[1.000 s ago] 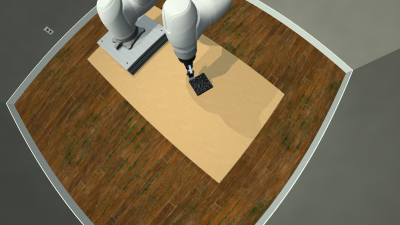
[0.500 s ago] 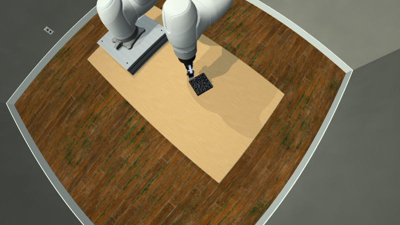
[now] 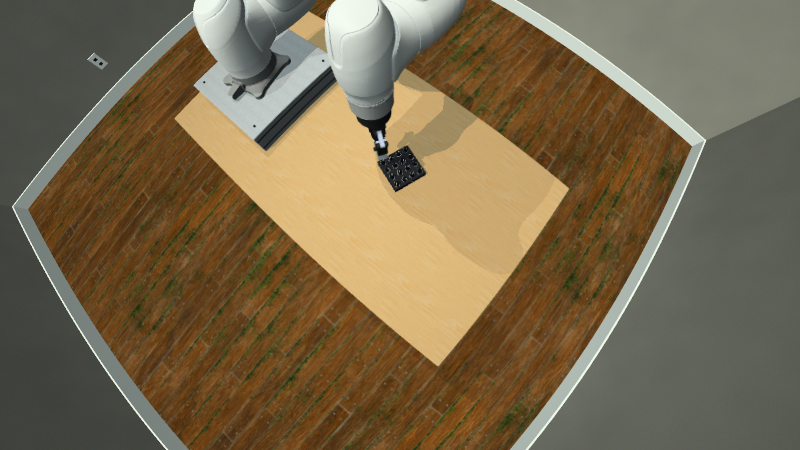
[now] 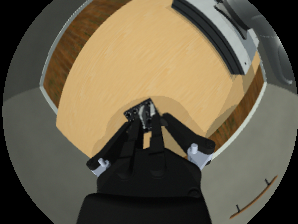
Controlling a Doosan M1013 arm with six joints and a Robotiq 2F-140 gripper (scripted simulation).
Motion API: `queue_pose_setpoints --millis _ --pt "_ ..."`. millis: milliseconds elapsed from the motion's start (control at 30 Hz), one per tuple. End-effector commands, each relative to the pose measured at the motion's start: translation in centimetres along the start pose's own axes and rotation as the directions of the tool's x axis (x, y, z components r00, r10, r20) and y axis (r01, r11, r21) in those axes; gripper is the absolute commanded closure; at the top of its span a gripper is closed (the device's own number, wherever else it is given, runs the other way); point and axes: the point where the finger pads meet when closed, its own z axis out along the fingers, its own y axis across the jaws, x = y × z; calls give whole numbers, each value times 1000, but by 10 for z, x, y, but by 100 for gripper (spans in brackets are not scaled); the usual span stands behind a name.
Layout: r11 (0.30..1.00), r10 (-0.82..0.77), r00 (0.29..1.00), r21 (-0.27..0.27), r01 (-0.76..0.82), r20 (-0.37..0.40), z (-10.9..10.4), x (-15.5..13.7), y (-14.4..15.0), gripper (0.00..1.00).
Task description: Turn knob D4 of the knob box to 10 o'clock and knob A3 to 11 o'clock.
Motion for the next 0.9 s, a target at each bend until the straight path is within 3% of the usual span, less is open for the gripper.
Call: queue_pose_setpoints --millis 0,867 --pt "1000 0 1000 0 0 0 3 0 0 88" --pt "1000 0 1000 0 0 0 30 0 0 88"
